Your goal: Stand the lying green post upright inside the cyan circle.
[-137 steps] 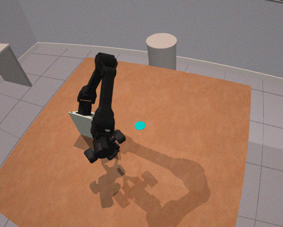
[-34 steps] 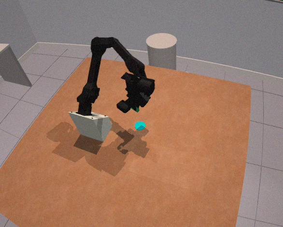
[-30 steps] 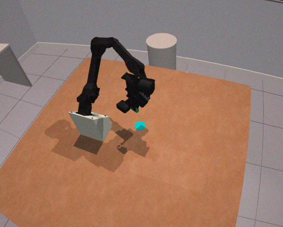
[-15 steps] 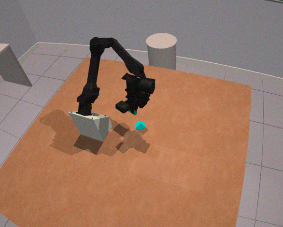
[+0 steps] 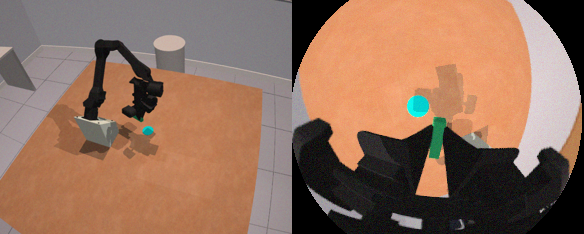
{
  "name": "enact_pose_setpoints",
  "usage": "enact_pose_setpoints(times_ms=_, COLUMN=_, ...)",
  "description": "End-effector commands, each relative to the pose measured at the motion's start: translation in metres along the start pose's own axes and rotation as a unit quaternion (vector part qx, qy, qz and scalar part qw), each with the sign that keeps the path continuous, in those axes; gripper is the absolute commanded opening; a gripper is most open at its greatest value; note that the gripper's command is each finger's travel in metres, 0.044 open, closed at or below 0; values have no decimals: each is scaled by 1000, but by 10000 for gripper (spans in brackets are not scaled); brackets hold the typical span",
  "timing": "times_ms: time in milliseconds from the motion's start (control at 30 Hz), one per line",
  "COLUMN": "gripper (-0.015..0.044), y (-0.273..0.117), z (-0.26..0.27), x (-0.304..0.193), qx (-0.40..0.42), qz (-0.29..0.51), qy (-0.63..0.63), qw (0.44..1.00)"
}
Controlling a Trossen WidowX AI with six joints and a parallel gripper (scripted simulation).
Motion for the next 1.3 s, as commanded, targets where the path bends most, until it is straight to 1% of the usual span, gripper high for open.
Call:
enact_pose_setpoints(times_ms=0, gripper=23, y=2, z=-1, x=-1, qx=-11, qz=-11, qy=0, qw=1000)
enact_pose_setpoints(times_ms=1267, gripper=23, y=20, z=-9, x=-4, qx=-94, qz=-103, qy=-4, qw=990)
Point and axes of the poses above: the point midway between the two fingers, 35 mm back from their tips, its own y axis out along the fingers, its own z axis across the jaws, x = y × z, the point moved 2 cm from there along -y, back along the fingers, and after that the axes turned 8 degrees about y, right-handed, at the moved point
